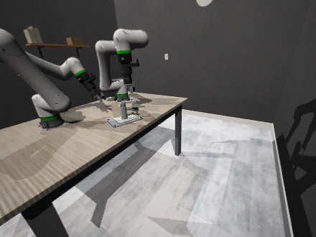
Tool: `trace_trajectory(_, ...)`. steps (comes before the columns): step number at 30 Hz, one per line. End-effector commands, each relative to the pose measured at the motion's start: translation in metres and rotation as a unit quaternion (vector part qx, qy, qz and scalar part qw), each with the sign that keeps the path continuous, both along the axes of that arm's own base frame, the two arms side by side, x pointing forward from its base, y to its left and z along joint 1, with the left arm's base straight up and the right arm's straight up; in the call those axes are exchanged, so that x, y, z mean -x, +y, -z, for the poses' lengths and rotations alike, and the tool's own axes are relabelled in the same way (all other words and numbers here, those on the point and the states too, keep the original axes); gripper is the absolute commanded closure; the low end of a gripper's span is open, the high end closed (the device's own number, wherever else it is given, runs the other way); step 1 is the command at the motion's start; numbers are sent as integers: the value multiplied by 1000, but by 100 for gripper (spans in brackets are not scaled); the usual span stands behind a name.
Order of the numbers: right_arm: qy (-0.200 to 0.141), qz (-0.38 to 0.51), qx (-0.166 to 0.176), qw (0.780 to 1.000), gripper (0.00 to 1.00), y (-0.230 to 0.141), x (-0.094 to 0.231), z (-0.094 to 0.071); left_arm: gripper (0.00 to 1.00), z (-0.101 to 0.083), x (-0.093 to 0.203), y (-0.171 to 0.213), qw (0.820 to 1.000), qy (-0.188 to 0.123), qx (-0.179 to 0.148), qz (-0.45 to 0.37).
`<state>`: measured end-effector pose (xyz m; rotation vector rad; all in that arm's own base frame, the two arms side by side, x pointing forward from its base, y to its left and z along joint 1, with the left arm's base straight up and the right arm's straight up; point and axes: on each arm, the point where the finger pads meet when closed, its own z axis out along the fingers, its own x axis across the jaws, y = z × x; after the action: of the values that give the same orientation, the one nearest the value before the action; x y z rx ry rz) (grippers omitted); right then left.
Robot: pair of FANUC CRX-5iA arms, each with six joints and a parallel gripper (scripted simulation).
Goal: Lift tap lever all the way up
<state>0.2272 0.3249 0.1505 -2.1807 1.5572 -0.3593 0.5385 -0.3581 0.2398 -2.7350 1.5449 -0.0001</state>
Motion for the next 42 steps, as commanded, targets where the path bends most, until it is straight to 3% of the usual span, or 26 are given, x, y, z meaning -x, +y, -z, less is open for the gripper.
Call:
trace_trajectory(1,14,89,-11,996,0,-18,-37,-7,0,-1,0,0,1000,-1,1,0)
trace_trajectory(8,30,230,-35,972,0,-60,-83,-18,0,-1,0,0,1000,-1,1,0)
trace_trajectory(14,40,345,-56,936,0,-101,-117,-26,0,-1,0,0,1000,-1,1,0)
trace_trajectory(16,40,345,-56,936,0,-101,-117,-26,0,-1,0,0,1000,-1,1,0)
trace_trajectory(18,45,413,-69,907,0,-128,-135,-31,0,-1,0,0,1000,-1,1,0)
trace_trajectory(24,50,515,-90,851,0,-173,-158,-38,0,-1,0,0,1000,-1,1,0)
trace_trajectory(31,52,630,-115,766,0,-231,-178,-46,0,-1,0,0,1000,-1,1,0)
trace_trajectory(33,52,630,-115,766,0,-231,-178,-46,0,-1,0,0,1000,-1,1,0)
trace_trajectory(35,52,687,-129,714,0,-263,-185,-51,0,-1,0,0,1000,-1,1,0)
trace_trajectory(42,48,776,-152,610,0,-321,-192,-58,0,-1,0,0,1000,-1,1,0)
